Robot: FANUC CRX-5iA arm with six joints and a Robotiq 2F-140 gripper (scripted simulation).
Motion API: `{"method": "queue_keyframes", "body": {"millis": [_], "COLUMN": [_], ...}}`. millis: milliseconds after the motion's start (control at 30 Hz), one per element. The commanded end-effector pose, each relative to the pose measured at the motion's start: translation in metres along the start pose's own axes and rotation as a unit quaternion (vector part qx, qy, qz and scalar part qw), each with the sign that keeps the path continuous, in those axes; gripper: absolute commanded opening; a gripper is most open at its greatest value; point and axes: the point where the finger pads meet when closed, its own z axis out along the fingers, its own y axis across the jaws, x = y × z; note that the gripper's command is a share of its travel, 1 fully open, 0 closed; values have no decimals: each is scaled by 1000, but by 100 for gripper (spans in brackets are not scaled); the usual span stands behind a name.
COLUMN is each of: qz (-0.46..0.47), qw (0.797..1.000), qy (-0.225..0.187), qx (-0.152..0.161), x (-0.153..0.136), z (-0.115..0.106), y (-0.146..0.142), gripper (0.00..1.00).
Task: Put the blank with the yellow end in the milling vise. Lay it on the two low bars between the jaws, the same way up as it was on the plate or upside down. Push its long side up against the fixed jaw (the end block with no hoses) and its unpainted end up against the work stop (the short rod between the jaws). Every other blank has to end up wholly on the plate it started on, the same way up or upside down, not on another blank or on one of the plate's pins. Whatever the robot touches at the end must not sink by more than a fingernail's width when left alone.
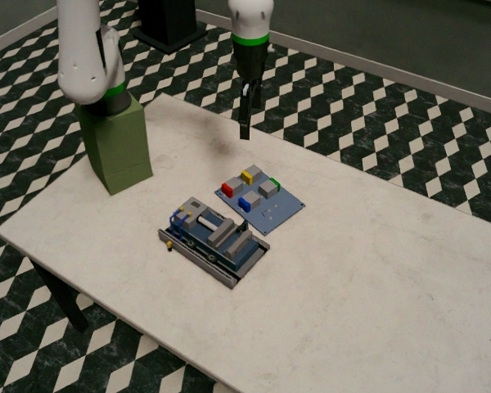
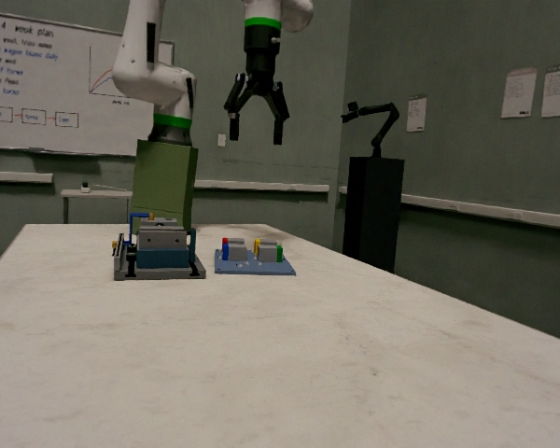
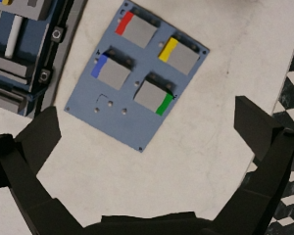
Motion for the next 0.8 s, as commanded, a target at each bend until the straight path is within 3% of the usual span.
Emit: {"method": "queue_keyframes", "body": {"millis": [0, 767], "qz": [-8, -163], "qw": [1000, 987], "qy": [-1, -1], "qx": [0, 1], "x": [-1, -1], "z": [-1, -1], "y": [0, 0], "gripper": [100, 100]}}
